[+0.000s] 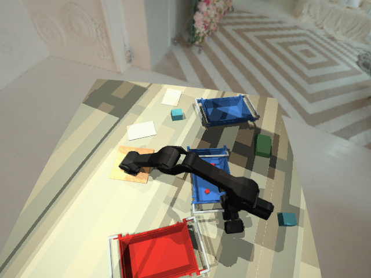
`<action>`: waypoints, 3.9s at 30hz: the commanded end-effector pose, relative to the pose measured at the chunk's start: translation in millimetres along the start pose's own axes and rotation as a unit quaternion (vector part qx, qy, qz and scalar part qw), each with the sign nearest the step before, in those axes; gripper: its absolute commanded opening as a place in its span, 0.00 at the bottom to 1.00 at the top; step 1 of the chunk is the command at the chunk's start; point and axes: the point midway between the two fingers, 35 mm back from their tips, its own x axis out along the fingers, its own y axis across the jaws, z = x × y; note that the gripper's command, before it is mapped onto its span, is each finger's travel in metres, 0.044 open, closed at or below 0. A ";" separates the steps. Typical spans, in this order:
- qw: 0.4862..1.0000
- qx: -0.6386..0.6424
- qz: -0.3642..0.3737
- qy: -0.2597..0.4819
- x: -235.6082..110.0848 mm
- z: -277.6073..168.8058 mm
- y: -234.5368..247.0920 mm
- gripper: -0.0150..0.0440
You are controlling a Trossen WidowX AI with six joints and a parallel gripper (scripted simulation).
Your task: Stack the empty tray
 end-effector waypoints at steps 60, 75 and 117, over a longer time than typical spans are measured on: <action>1.000 0.002 0.007 -0.004 -32.1 -0.2 72.8 0.41; 1.000 0.002 0.007 -0.004 -32.1 -0.2 72.8 0.27; 1.000 0.002 0.007 -0.002 -31.8 -0.7 73.0 0.25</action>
